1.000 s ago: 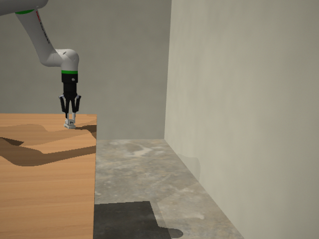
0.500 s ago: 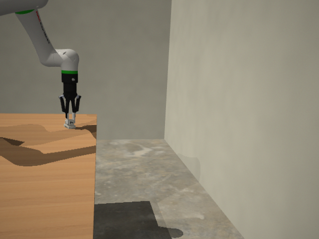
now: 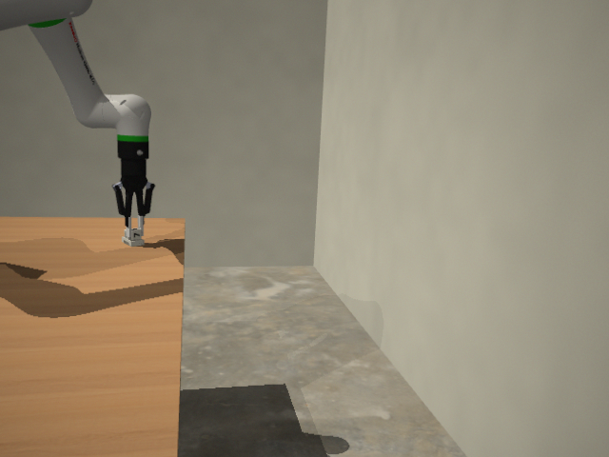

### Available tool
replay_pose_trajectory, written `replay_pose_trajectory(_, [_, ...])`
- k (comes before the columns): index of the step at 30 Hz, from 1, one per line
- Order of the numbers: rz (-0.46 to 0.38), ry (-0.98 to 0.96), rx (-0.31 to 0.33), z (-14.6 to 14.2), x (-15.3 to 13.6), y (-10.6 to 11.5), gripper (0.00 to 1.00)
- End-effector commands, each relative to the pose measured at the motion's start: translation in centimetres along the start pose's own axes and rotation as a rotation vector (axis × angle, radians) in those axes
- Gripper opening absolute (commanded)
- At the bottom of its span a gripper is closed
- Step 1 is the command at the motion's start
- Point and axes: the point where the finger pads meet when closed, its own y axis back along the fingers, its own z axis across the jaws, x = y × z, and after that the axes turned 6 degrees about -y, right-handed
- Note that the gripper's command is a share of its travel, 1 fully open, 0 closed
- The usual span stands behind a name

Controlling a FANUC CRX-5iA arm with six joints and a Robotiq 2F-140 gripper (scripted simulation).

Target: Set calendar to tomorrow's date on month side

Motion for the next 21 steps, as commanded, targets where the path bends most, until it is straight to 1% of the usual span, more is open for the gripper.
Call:
replay_pose_trajectory(1, [0.0, 0.0, 0.0, 0.02, 0.01, -0.01, 0.25])
replay_pose_trajectory(21, [0.0, 0.0, 0.0, 0.02, 0.01, -0.75, 0.25])
